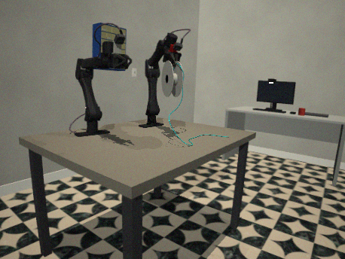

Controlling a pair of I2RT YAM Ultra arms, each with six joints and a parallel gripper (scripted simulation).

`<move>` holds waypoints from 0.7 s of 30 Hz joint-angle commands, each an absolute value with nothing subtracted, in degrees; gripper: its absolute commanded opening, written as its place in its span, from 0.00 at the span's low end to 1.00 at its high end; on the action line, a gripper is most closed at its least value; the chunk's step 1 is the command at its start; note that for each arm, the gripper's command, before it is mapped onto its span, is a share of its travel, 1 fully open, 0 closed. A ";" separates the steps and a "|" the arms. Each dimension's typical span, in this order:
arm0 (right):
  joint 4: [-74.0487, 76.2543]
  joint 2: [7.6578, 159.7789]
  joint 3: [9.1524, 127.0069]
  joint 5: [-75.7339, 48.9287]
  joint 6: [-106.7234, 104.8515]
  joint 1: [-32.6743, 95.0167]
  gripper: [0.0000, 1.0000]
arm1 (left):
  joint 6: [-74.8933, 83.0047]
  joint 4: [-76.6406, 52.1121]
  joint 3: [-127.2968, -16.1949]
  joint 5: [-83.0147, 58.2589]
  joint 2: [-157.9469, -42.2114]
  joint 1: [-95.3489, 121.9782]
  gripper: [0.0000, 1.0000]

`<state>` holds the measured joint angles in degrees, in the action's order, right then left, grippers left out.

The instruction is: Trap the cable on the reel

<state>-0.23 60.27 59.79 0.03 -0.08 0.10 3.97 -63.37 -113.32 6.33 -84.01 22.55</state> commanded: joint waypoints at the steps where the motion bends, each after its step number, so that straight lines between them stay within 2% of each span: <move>1: -0.17 59.10 59.35 -0.18 0.34 -0.49 0.30 | 0.67 -63.09 -117.84 1.99 -84.38 24.16 0.00; 21: -0.17 59.10 59.35 -0.18 0.34 -0.49 0.30 | -6.04 -72.72 -133.38 -9.85 -91.03 29.80 0.00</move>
